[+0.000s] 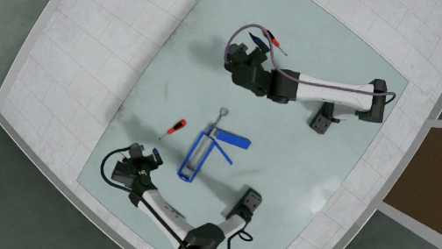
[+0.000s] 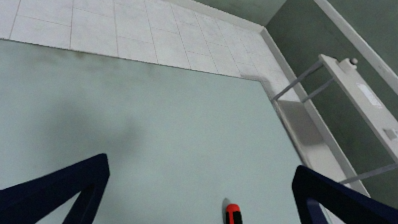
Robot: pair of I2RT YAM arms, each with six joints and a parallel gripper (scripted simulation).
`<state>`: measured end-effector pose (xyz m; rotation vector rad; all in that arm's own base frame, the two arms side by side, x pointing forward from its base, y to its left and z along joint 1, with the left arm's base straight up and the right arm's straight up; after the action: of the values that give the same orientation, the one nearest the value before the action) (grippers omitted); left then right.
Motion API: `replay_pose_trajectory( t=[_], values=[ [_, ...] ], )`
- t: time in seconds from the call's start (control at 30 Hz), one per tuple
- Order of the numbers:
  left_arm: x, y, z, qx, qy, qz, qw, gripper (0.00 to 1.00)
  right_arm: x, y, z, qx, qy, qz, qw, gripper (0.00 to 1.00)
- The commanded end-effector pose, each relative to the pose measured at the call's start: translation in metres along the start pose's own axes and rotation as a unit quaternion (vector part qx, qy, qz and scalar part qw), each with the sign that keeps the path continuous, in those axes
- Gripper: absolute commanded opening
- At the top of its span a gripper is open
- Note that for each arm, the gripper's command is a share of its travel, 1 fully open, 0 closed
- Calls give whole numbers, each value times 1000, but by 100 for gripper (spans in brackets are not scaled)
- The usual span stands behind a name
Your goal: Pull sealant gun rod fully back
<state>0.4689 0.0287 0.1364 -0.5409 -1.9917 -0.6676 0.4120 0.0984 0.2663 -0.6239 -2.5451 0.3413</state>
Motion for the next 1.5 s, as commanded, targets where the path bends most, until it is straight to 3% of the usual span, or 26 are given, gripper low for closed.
replay_pose_trajectory(
  t=[0.0, 0.57, 0.73, 1.03, 1.1, 1.3, 1.47],
  values=[
    [5, 2, -4, -1, -7, -6, 1000, 100, 2, -2, -4, -7, -5, 0, 1000, 100],
    [5, 2, -4, -1, -7, -6, 1000, 100, 2, -2, -4, -7, -5, 0, 1000, 100],
    [15, -8, -8, 17, -14, -16, 1000, 100, 9, -7, -16, -22, -38, -41, 998, 100],
    [50, -140, -5, 56, 10, 43, 997, 100, 55, -82, -39, -95, -156, -193, 964, 100],
    [50, -140, -5, 56, 10, 43, 997, 100, 55, -82, -39, -95, -156, -193, 964, 100],
    [69, -209, -8, 53, 11, 70, 996, 100, 75, -129, -49, -141, -210, -240, 937, 100],
    [79, -246, -10, 46, 8, 85, 995, 100, 82, -154, -54, -162, -236, -251, 925, 100]
  ],
)
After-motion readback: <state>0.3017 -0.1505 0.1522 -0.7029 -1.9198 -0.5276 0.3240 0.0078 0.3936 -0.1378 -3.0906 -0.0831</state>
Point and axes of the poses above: on each arm, the point where the finger pads meet when closed, its own x axis back along the fingers, its own y axis across the jaws, z = x × y, the point moved 6 cm from there along x, back along the fingers, and after that the axes turned 5 degrees about -x, right-handed, at the moved point
